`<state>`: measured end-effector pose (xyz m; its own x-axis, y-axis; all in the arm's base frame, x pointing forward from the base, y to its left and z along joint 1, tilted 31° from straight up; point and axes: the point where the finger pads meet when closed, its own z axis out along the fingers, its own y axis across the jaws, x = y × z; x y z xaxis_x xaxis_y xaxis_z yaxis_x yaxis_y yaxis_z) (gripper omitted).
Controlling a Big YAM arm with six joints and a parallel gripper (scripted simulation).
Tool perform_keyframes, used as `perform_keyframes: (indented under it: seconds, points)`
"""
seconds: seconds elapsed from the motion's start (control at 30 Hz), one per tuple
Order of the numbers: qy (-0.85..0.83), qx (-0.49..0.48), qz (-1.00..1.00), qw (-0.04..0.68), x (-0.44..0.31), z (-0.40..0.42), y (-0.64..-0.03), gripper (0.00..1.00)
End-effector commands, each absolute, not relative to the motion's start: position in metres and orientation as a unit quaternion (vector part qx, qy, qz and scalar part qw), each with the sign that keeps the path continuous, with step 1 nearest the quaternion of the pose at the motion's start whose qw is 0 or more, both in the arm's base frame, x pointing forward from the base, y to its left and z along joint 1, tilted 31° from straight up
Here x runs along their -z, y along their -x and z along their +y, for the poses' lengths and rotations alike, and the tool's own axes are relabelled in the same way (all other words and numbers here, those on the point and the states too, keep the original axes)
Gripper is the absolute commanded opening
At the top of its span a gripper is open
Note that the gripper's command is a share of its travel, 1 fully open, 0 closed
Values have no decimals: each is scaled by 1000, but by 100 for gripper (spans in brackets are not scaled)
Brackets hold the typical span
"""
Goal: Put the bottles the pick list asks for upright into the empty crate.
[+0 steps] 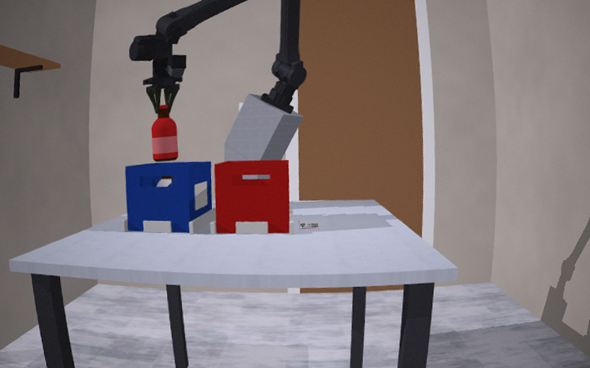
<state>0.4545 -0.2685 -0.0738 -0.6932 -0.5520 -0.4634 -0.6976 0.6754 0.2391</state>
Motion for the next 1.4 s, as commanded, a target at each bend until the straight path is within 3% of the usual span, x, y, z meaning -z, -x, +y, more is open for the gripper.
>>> perform_keyframes:
  seconds: [0.0,0.3,0.43,0.87,1.37]
  points:
    - [356,-166,898,198,36,-275,-471,0]
    - [363,-147,896,209,20,-276,-480,0]
    - [353,-170,899,196,32,-258,-455,0]
    - [362,-148,896,209,14,-253,-461,0]
    - [356,-169,898,198,22,-220,-428,0]
